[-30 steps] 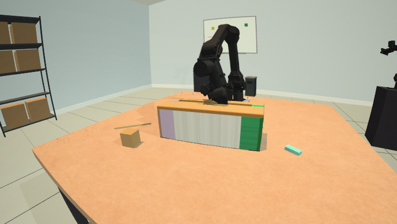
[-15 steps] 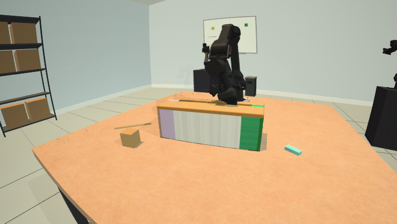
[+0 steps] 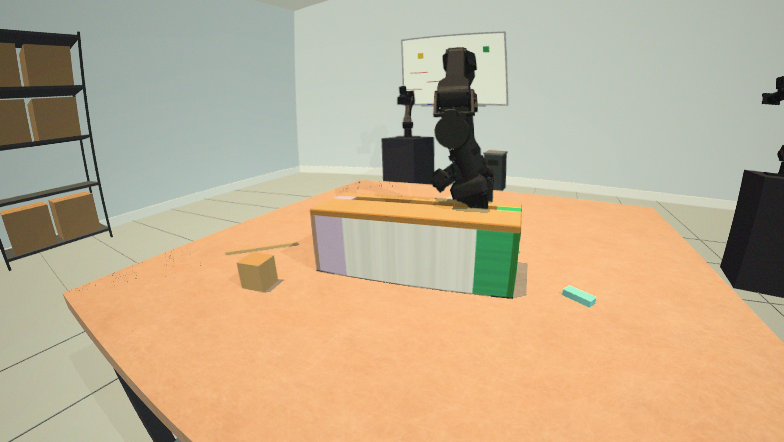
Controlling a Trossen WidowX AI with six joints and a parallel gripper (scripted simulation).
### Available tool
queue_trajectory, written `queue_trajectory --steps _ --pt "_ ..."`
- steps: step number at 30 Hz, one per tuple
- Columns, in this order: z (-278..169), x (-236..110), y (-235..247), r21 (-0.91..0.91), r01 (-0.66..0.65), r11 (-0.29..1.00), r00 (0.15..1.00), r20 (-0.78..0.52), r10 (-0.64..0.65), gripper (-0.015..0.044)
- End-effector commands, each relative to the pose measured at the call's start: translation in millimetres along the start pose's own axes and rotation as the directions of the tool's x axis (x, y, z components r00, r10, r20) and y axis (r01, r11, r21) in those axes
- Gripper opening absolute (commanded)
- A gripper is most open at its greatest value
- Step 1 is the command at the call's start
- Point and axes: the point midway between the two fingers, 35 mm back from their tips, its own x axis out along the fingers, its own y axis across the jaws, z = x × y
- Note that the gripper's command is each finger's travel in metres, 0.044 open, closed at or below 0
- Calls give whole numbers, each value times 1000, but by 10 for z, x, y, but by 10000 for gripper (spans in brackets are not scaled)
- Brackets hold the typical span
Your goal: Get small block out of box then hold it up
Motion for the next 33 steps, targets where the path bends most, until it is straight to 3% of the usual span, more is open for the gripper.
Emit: queue_trajectory --steps 1,8,13,14,18,21,25,30,33 --pt "-43 0 -7 9 3 1000 1000 -1 -3 400" --pt "-200 -551 12 0 0 1000 1000 0 0 400" --pt "-195 -526 33 -5 -14 1000 1000 -2 14 400" --pt "-198 -525 31 -24 -14 1000 1000 0 14 374" --pt "-251 -521 -1 -394 -14 919 999 40 33 285" --pt "-298 -525 -25 -678 10 735 996 74 55 285" --pt "-360 -533 -57 -928 76 366 989 115 88 285" --pt "-439 -521 -114 -965 185 -186 979 164 125 285" --pt "-472 -511 -141 -901 223 -371 973 183 141 285"
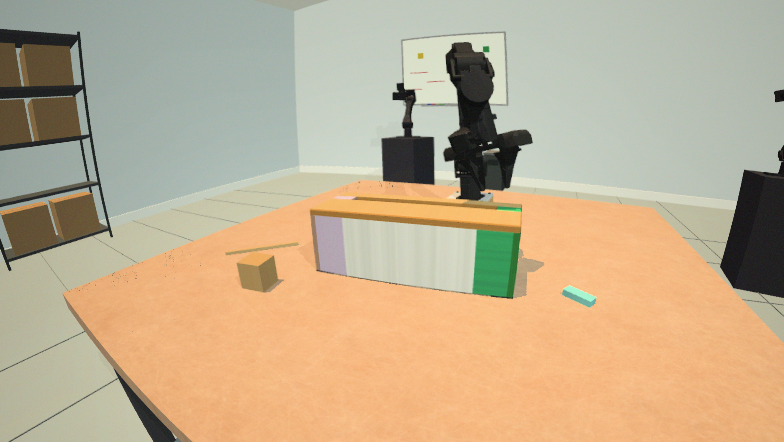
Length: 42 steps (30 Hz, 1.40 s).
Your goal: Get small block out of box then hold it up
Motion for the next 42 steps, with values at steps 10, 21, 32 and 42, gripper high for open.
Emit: queue_trajectory --steps 10,21,32,42 --pt "-261 37 57 -985 164 53 985 160 -72 285" --pt "-376 34 100 -804 150 -576 969 236 -76 285" --pt "-476 23 137 -301 28 -953 951 303 -67 285" --pt "-558 7 166 244 -146 -959 932 359 -51 285"
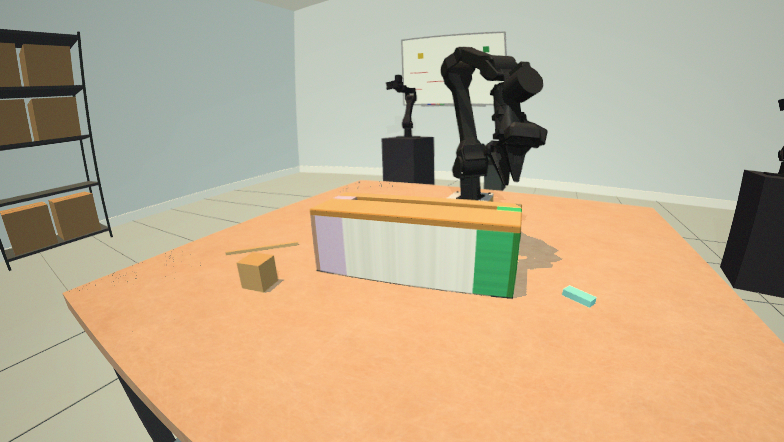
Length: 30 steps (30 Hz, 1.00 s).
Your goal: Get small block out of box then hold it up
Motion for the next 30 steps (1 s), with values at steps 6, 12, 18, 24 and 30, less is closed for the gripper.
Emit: queue_trajectory --steps 6,12,18,24,30 --pt "124 -16 123 -926 -66 372 992 -100 -72 285" --pt "124 -16 123 -927 -66 369 992 -100 -73 285" --pt "124 -16 123 -927 -66 369 992 -100 -73 285" --pt "124 -16 123 -927 -66 369 992 -100 -73 285" --pt "185 543 235 -925 -65 375 993 -98 -70 285"
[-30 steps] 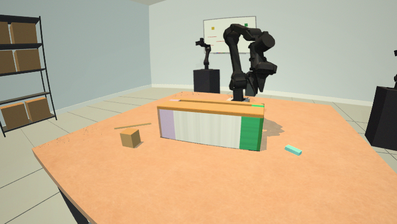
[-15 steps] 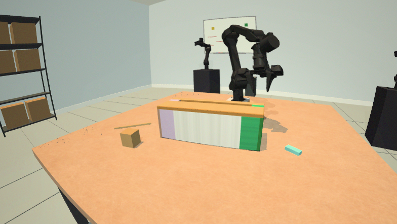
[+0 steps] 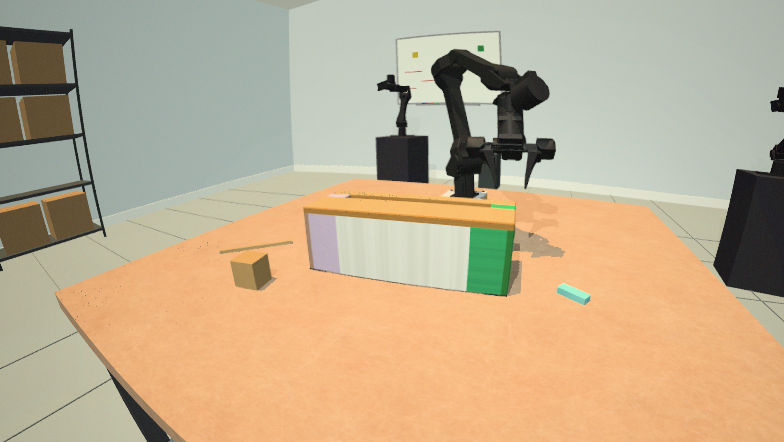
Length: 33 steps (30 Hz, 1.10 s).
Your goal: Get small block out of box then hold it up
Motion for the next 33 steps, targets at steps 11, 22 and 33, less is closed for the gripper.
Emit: queue_trajectory --steps 11,22,33 --pt "406 730 65 -25 -26 999 999 25 26 285" --pt "475 897 66 -25 -26 999 999 25 26 285" --pt "556 1056 80 -25 -26 999 999 25 27 285"
